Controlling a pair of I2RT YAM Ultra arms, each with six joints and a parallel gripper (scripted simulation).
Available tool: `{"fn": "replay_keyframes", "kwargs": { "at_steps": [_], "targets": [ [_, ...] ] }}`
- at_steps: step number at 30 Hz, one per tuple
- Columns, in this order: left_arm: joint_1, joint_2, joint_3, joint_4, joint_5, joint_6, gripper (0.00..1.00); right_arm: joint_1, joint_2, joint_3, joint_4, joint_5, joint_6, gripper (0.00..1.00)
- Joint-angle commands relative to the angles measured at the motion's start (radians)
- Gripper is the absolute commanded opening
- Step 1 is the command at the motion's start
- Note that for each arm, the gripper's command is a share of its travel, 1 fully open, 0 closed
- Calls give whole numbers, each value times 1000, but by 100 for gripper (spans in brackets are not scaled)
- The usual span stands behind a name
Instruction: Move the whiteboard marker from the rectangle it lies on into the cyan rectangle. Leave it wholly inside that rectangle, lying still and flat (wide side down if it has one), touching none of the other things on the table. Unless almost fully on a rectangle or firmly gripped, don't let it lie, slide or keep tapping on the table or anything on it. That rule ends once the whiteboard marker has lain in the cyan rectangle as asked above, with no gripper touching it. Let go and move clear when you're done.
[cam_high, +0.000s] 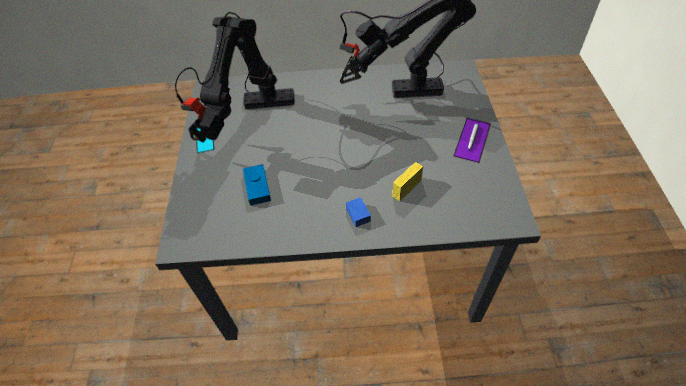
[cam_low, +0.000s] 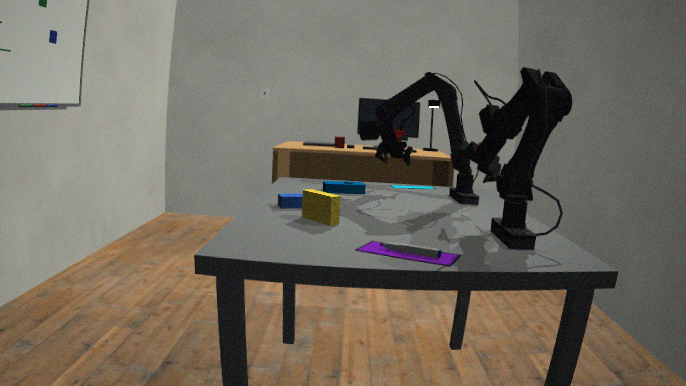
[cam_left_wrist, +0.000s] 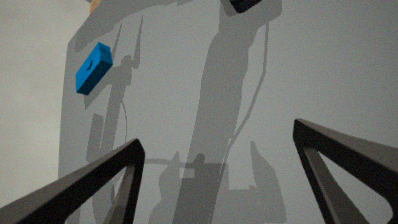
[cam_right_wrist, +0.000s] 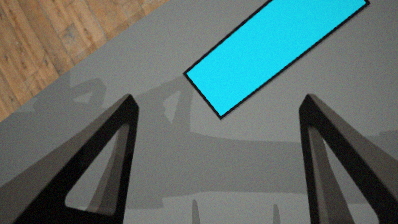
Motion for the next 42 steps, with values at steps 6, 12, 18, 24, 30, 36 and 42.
{"fn": "replay_keyframes", "kwargs": {
  "at_steps": [6,12,18,24,30,36,42],
  "targets": [
    [40,-227,-101,-207,-177,-278,100,5,-8,5,22,1,-17,100],
    [107,-372,-116,-384,-235,-415,100,97,-24,-8,163,-62,-170,100],
    [170,-480,-111,-476,-233,-461,100,197,-31,-15,257,-98,-269,100],
    [287,-696,-86,-613,-201,-499,100,370,-46,-28,444,-167,-466,100],
    [409,-770,-72,-680,-143,-474,100,514,-57,-38,605,-225,-634,100],
    [508,-797,-65,-706,-80,-446,100,598,-61,-48,731,-272,-756,100],
    [647,-814,-59,-723,-16,-421,100,757,-84,-72,887,-330,-919,100]
  ]
}}
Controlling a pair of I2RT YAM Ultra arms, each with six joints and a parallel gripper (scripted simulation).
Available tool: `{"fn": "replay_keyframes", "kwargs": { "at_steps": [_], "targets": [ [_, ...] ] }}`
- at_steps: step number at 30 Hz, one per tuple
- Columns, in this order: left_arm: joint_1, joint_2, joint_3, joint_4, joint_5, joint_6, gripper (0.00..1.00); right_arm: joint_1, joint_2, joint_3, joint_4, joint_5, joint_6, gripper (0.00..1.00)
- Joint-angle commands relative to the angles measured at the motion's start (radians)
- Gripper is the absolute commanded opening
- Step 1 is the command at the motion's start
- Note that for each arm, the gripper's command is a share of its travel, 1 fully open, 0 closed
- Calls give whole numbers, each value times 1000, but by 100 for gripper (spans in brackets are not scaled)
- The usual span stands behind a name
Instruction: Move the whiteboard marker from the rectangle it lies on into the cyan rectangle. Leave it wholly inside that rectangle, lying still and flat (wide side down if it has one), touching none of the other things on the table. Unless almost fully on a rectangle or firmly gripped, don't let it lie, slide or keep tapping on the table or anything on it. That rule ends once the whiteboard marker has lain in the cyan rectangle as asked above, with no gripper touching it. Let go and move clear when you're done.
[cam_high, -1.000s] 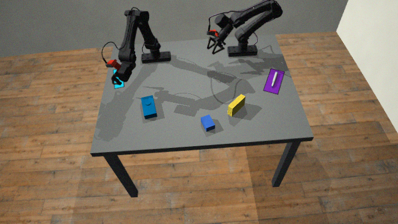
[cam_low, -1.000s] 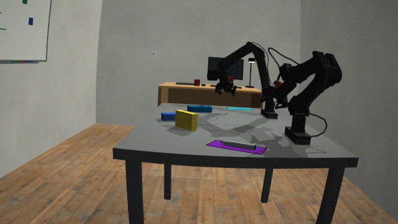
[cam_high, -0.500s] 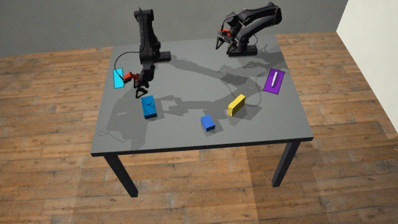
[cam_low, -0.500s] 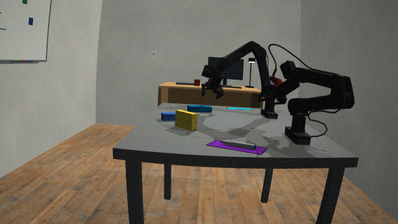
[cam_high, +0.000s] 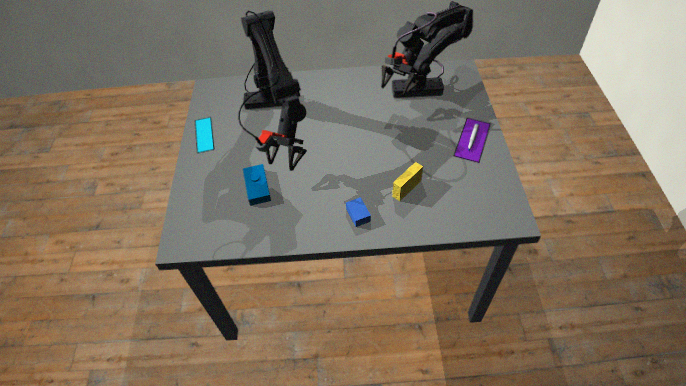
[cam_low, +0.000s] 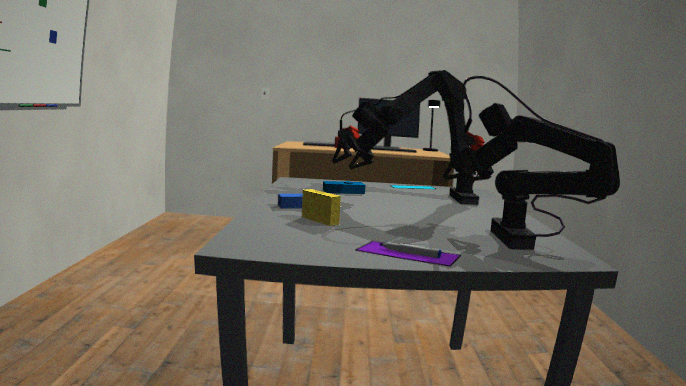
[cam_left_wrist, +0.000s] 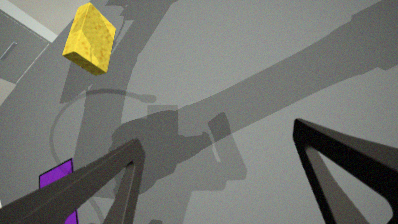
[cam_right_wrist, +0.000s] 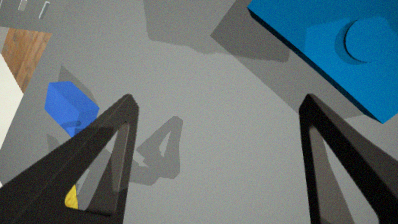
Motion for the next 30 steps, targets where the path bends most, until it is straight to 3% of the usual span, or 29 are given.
{"fn": "replay_keyframes", "kwargs": {
  "at_steps": [1,10,25,27,30],
  "targets": [
    [65,-29,30,-37,68,30,100,73,-40,-11,132,-49,-138,100],
    [233,-22,36,-49,166,77,100,233,-55,-28,315,-116,-327,100],
    [666,55,55,-31,418,217,100,565,-76,-65,705,-263,-723,100],
    [666,55,55,-31,418,217,100,565,-76,-65,705,-263,-723,100],
    [797,97,63,-3,464,246,100,622,-79,-70,784,-297,-800,100]
  ]
}}
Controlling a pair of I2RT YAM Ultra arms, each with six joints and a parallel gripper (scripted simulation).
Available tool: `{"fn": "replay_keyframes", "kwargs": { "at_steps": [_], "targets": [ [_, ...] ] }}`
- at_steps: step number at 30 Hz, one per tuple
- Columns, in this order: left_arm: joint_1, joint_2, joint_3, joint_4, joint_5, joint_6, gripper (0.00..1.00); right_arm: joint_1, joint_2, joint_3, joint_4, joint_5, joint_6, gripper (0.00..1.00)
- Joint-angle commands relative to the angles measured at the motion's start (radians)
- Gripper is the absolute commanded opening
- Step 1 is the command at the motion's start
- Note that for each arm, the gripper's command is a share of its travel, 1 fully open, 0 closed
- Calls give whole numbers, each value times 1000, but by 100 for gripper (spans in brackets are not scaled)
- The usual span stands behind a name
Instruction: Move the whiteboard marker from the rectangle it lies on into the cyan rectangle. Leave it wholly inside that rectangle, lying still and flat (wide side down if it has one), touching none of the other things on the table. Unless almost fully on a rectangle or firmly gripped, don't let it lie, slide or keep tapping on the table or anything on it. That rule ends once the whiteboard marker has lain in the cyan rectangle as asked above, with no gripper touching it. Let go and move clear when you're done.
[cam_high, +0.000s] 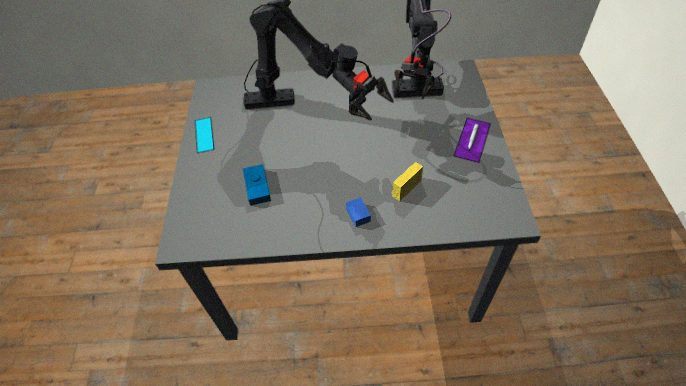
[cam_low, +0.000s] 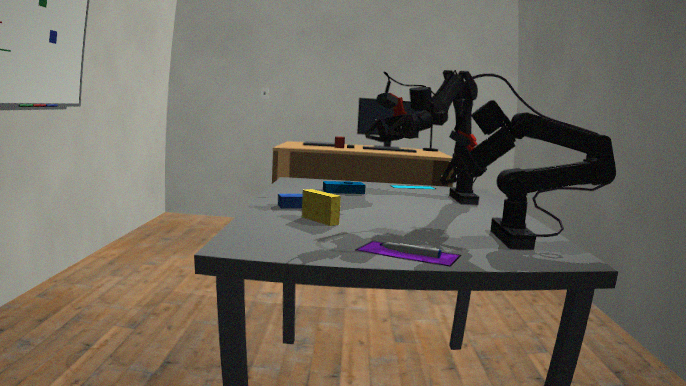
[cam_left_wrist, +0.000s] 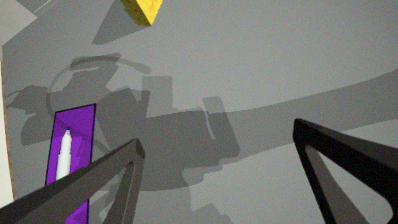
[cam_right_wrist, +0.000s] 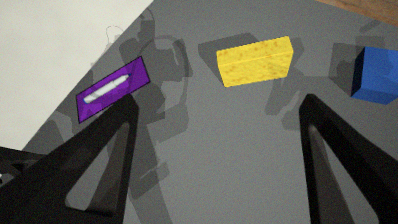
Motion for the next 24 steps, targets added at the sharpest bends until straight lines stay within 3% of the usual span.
{"fn": "replay_keyframes", "kwargs": {
  "at_steps": [1,11,14,15,24],
  "targets": [
    [104,52,35,35,66,36,100,58,-34,-14,113,-49,-111,100],
    [526,355,115,205,1,-129,100,255,-49,-26,313,-124,-314,100],
    [547,394,129,225,-10,-152,100,268,-47,-29,323,-130,-325,100],
    [548,485,148,265,-28,-183,100,279,-41,-28,332,-137,-334,100],
    [604,826,297,331,-159,-376,100,303,-41,-31,324,-142,-330,100]
  ]
}}
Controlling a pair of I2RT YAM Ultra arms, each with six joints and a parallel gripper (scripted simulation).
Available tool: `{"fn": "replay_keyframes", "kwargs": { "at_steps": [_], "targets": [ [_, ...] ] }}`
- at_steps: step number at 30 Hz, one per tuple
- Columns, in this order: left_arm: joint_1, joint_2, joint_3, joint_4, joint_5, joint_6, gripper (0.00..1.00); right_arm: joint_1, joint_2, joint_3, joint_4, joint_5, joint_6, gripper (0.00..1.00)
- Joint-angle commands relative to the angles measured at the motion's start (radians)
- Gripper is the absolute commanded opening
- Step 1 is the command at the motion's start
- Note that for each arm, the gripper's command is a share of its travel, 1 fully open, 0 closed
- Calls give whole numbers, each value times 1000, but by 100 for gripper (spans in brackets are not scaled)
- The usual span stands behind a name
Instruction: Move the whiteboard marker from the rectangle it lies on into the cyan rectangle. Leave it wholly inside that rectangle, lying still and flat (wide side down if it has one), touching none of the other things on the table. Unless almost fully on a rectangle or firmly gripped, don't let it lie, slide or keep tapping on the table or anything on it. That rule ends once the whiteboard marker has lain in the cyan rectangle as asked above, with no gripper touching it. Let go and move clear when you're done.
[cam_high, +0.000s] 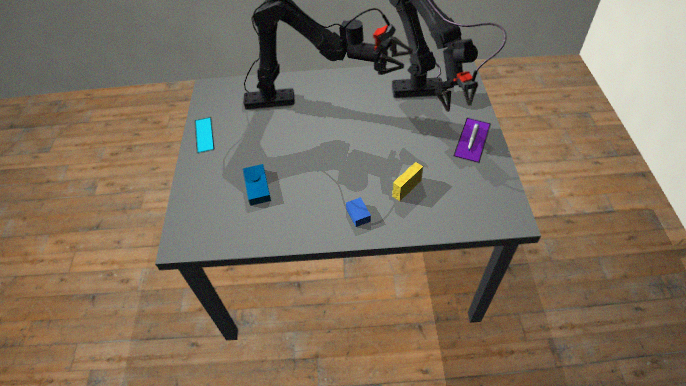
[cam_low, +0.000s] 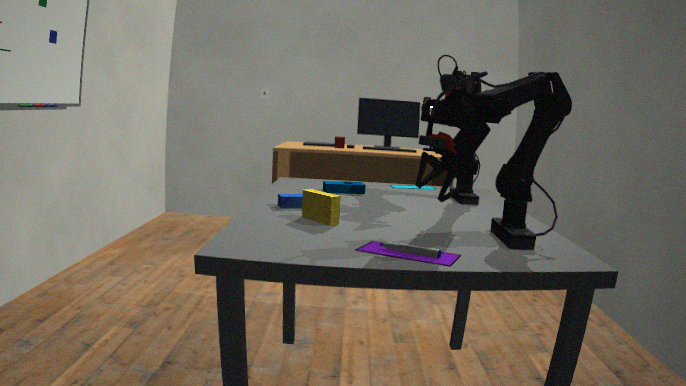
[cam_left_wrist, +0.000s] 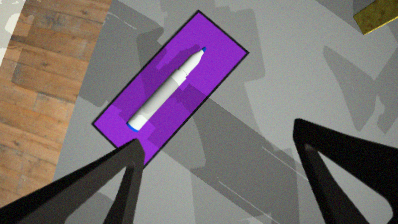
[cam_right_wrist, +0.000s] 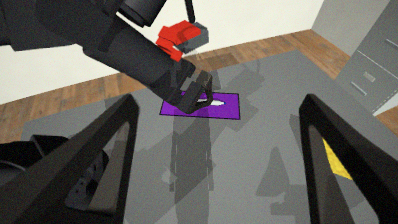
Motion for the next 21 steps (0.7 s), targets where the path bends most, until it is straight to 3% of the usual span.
{"fn": "replay_keyframes", "kwargs": {
  "at_steps": [1,10,20,21],
  "targets": [
    [14,91,75,49,-70,-104,100,10,-24,-9,11,-13,-10,100],
    [23,231,168,36,-118,-168,100,10,-24,-9,11,-13,-10,100],
    [23,255,187,35,-110,-161,100,10,-24,-9,11,-13,-10,100],
    [23,255,187,34,-115,-144,89,10,-24,-9,11,-13,-10,100]
  ]
}}
